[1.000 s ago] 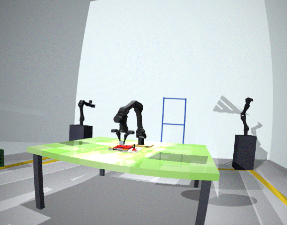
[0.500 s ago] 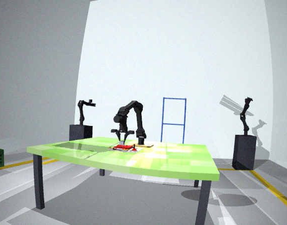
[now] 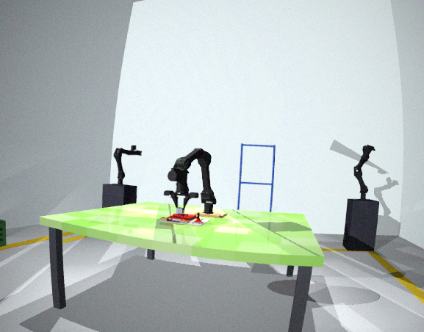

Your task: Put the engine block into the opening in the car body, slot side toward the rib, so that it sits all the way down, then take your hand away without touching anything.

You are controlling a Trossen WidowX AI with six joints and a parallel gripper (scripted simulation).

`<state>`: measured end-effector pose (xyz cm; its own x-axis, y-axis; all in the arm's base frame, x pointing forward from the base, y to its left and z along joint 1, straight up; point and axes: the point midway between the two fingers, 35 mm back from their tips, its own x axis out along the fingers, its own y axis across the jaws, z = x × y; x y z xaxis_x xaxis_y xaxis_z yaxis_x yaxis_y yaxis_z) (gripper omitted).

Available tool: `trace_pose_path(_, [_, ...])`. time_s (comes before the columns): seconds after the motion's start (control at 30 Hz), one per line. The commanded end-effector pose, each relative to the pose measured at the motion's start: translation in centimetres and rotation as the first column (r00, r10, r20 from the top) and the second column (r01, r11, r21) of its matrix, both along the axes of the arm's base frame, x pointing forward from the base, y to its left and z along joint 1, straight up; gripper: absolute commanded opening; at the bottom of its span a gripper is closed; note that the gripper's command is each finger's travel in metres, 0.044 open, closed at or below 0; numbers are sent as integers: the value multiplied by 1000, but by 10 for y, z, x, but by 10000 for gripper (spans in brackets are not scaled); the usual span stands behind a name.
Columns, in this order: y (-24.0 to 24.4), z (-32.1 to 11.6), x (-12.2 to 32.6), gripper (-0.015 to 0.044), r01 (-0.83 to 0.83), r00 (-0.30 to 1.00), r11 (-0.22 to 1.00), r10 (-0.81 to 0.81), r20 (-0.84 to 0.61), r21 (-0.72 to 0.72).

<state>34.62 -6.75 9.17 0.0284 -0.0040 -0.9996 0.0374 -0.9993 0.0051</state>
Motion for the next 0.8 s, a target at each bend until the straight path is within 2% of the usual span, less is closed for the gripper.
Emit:
trace_pose_path(0.0, [0, 0, 0, 158, 11, 1000, 1000, -11, 1, -1])
trace_pose_path(0.13, [0, -1, 0, 158, 46, 999, 999, -46, 1, 0])
trace_pose_path(0.77, [0, -7, 0, 158, 3, 1000, 1000, -3, 1, -2])
